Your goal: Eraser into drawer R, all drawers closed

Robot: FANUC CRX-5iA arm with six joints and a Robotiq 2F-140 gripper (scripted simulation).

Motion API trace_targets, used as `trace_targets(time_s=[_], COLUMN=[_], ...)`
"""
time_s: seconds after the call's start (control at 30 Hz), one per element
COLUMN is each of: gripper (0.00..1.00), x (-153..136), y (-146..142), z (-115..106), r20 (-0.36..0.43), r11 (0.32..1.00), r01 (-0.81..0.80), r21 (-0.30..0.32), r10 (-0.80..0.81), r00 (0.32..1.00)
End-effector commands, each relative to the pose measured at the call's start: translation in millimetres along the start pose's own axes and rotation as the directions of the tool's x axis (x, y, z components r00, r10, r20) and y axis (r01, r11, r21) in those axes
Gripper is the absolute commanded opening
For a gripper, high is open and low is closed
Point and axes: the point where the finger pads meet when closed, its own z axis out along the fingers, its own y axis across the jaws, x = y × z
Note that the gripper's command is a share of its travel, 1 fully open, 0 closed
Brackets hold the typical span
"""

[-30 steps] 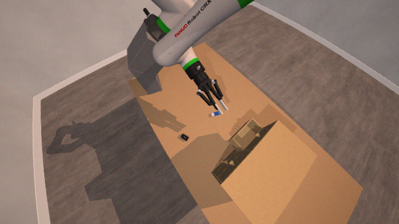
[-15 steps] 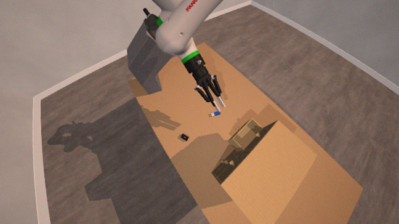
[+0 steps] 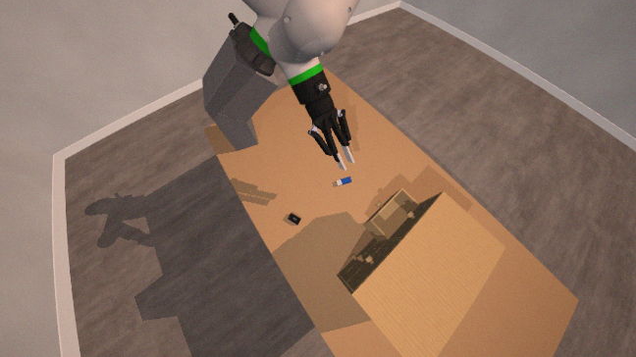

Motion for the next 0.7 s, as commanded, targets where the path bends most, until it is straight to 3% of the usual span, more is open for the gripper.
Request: trace_targets(time_s=[0.0,0.13,0.17,0.4,0.67], gripper=[0.2,0.2,0.2,0.2,0.2], x=[5,5,6,8,9], y=[7,7,7,8,8], z=[-20,-27,-31,-54,-65], r20=[-0.274,-0.317,-0.377,-0.549,-0.632], r11=[1.0,1.0,0.999,0.999,0.999], r01=[-0.029,-0.027,-0.03,-0.03,-0.03], r21=[0.011,0.01,0.012,0.012,0.012], r10=[0.031,0.029,0.033,0.032,0.031], r00=[0.961,0.948,0.926,0.835,0.774])
